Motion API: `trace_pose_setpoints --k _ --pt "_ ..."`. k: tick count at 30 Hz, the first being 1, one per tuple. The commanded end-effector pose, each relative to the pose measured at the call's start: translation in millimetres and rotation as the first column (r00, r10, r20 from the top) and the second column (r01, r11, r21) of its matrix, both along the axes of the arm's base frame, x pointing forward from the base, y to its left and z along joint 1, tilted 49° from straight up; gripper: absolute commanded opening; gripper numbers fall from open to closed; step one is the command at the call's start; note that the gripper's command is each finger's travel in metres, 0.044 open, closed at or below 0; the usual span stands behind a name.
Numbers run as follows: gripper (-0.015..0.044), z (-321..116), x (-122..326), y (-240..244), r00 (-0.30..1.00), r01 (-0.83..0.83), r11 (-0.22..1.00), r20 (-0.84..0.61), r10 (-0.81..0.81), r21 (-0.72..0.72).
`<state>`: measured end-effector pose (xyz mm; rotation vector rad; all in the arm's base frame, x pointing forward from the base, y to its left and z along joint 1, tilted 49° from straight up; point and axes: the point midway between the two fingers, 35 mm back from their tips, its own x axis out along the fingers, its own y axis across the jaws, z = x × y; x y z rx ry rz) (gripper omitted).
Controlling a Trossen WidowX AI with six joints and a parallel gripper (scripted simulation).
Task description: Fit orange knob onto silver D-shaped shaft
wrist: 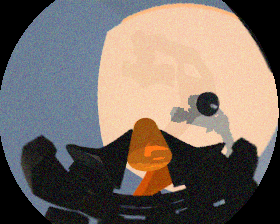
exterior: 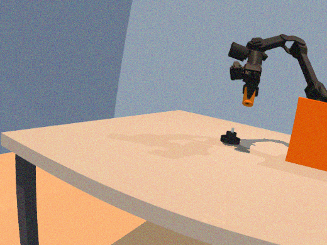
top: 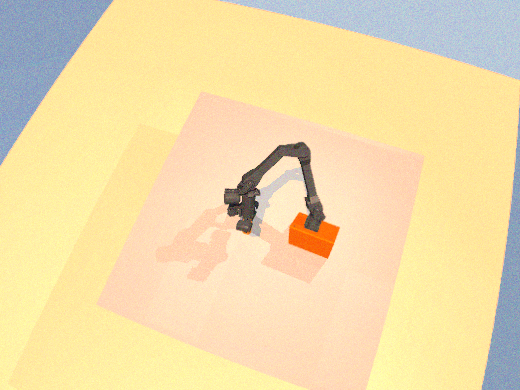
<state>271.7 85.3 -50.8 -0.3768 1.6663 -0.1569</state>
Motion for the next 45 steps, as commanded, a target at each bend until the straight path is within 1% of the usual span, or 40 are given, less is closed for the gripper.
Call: trace_pose_setpoints --k 1,9,17,22,34,45 --pt "0.0 -5.7 0.8 -1.5 1.0 -0.012 0.996 0.016 0.013 -0.085" --pt "0.0 -21.3 -0.4 -9.7 0.998 -0.033 0.959 0.035 0.045 -0.282" --pt "0.0 -34.4 -1.5 -16.8 0.996 -0.045 0.899 0.045 0.072 -0.435" --pt "0.0 -45.1 1.2 -26.1 0.996 -0.046 0.899 0.047 0.073 -0.436" --pt "0.0 -95.8 10.4 -74.7 0.996 -0.045 0.89 0.053 0.077 -0.454" --pt "0.0 -132.0 11.8 -112.2 0.996 -0.04 0.876 0.052 0.074 -0.48"
